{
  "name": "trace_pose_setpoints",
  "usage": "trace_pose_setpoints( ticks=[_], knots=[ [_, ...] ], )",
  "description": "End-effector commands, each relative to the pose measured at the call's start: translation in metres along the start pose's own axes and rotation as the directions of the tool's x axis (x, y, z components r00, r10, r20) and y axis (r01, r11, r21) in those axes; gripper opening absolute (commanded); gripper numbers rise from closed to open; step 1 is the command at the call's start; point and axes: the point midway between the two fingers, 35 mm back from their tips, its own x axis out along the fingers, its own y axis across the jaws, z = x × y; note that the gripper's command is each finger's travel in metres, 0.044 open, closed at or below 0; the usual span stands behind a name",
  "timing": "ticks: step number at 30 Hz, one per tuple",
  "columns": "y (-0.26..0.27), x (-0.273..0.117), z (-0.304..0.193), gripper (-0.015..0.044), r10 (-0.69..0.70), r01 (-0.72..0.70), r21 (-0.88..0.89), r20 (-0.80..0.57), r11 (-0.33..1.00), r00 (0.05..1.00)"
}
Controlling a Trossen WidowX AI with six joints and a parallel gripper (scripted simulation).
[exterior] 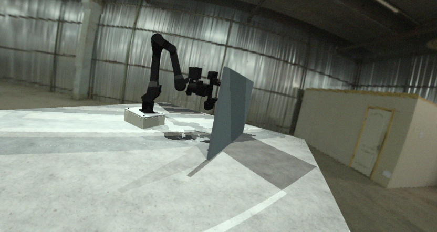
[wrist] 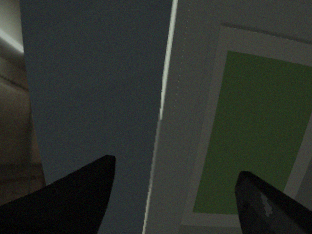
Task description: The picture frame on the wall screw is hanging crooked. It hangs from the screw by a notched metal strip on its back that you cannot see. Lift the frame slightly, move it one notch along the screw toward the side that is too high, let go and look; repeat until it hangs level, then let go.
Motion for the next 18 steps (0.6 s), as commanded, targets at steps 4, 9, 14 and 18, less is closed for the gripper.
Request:
trace_pose_setpoints(
  ticks=[4, 9, 14, 18],
  knots=[
    [0.001, 0.011, -0.001, 0.0260, 0.003, -0.003, 0.005, -0.003, 1.000, 1.000],
    [0.001, 0.019, -0.001, 0.0260, 0.003, -0.003, 0.005, -0.003, 1.000, 1.000],
    [0.002, 0.027, -0.001, 0.0260, 0.004, -0.004, 0.005, -0.003, 1.000, 1.000],
    [0.002, 0.033, -0.001, 0.0260, 0.004, -0.004, 0.005, -0.003, 1.000, 1.000]
  ],
)
